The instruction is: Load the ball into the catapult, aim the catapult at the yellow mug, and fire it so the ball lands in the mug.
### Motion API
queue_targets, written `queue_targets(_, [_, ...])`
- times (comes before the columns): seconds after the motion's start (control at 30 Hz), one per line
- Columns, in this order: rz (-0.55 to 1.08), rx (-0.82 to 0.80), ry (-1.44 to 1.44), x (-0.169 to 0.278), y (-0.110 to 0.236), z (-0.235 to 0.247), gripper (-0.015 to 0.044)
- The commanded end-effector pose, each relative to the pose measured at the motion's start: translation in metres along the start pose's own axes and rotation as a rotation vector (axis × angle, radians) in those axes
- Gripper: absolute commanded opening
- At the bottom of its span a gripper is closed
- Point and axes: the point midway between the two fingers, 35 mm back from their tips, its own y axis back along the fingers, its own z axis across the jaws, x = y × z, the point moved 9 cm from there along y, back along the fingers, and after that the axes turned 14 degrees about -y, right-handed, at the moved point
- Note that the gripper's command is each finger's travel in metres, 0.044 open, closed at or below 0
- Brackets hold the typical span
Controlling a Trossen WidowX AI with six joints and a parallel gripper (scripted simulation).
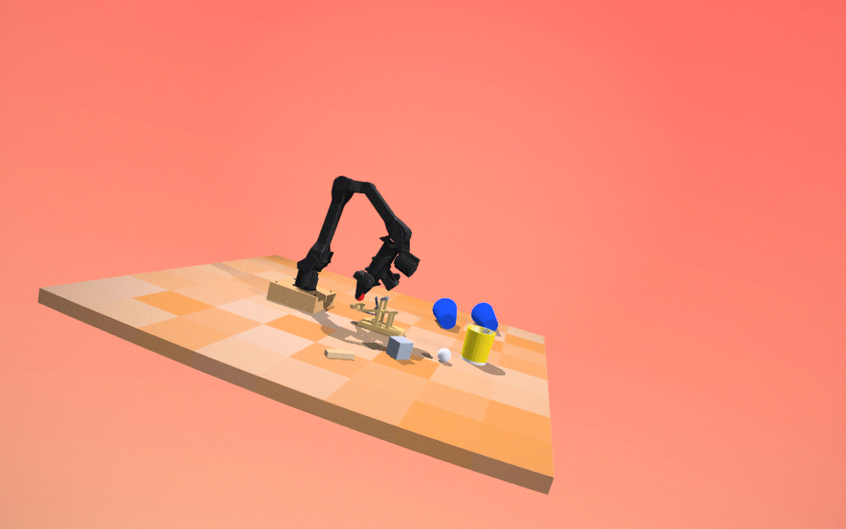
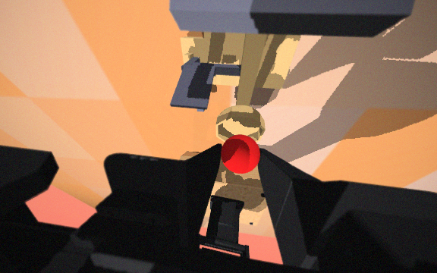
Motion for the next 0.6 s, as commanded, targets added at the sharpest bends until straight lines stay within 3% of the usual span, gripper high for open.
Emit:
queue_targets(0.0, [0.005, -0.003, 0.005, -0.0013, -0.0058, 0.0005, 0.0000])
queue_targets(0.37, [0.001, 0.000, 0.002, -0.0026, -0.0079, 0.0008, 0.0000])
queue_targets(0.57, [0.001, 0.000, 0.002, -0.0026, -0.0079, 0.0008, 0.0157])
